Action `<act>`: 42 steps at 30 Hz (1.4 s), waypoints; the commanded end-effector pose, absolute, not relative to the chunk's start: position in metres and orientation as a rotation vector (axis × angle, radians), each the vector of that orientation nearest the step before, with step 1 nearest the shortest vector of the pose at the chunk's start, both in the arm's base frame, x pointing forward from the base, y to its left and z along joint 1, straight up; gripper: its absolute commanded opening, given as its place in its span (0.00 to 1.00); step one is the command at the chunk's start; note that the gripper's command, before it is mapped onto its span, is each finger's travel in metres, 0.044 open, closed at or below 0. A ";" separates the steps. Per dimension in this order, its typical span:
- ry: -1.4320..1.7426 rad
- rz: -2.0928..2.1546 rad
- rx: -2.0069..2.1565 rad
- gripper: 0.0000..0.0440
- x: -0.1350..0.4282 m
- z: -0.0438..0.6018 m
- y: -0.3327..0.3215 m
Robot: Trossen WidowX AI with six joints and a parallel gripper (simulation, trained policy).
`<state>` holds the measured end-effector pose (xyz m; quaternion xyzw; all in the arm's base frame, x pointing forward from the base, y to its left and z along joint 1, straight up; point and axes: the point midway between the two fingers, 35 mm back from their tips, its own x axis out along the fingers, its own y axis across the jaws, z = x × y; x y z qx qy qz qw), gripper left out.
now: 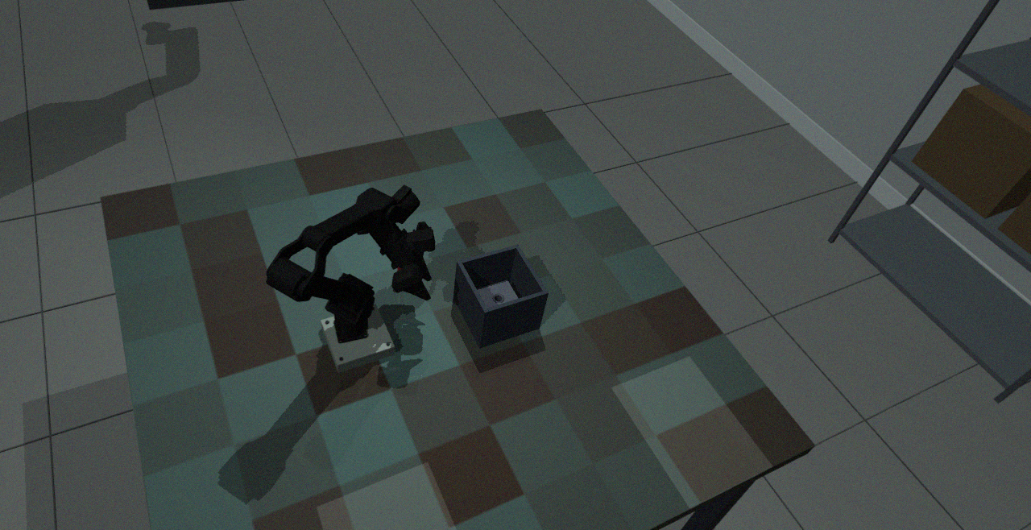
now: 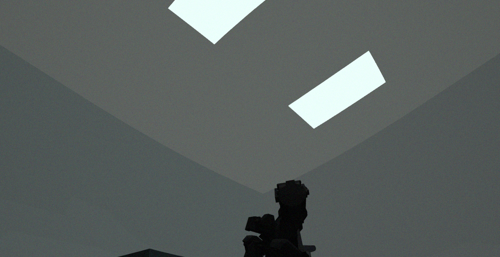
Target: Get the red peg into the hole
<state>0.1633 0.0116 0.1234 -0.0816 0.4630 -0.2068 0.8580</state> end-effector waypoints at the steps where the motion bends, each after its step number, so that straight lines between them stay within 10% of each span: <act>1: 0.980 -0.435 -0.136 0.93 0.164 0.123 0.015; 42: 1.441 -0.730 0.830 1.00 0.147 0.096 0.126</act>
